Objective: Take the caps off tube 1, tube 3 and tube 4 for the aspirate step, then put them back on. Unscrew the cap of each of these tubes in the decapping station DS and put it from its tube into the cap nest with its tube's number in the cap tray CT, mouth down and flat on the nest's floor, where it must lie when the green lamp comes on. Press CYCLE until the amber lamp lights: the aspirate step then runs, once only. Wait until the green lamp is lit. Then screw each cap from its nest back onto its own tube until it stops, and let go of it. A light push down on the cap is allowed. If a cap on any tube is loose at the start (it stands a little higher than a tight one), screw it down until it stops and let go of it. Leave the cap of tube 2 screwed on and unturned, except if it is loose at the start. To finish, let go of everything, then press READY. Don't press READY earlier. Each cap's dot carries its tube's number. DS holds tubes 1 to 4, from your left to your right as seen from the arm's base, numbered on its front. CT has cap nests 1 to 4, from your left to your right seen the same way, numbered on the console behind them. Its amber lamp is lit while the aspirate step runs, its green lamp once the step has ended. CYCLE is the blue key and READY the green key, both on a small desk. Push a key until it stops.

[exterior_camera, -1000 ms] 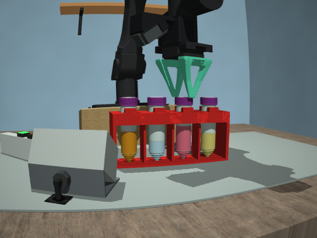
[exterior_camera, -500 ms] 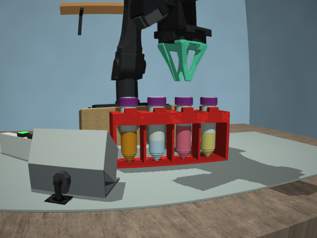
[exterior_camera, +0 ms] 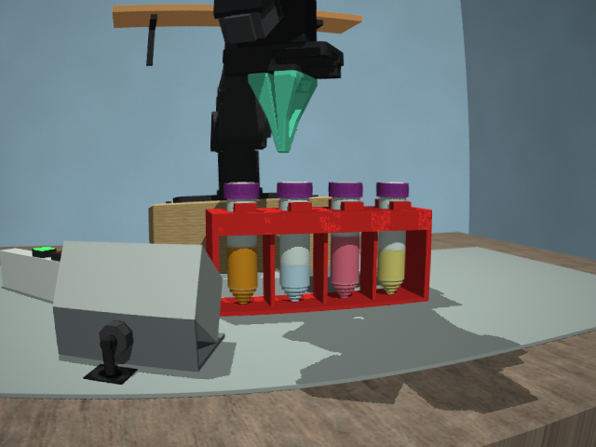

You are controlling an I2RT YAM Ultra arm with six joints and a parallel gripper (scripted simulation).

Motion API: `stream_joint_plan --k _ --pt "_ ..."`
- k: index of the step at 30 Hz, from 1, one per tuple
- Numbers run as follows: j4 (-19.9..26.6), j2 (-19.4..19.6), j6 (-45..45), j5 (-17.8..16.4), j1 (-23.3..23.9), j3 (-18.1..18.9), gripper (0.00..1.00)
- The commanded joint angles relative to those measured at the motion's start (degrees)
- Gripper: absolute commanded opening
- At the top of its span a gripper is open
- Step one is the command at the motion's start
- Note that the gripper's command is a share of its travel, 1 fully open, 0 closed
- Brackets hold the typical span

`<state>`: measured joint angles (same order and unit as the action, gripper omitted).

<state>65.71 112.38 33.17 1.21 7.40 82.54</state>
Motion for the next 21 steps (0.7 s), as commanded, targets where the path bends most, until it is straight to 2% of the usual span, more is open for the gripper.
stream_joint_plan --k 1,9,17,21 --pt "0.4 0.2 -13.4 0.4 1.3 2.3 0.00" --pt "3.2 7.0 -22.6 1.1 10.2 12.3 0.00" --pt "3.3 7.2 -22.7 1.1 10.3 12.5 0.00" --pt "1.2 11.3 -26.1 1.3 13.7 14.7 0.00"
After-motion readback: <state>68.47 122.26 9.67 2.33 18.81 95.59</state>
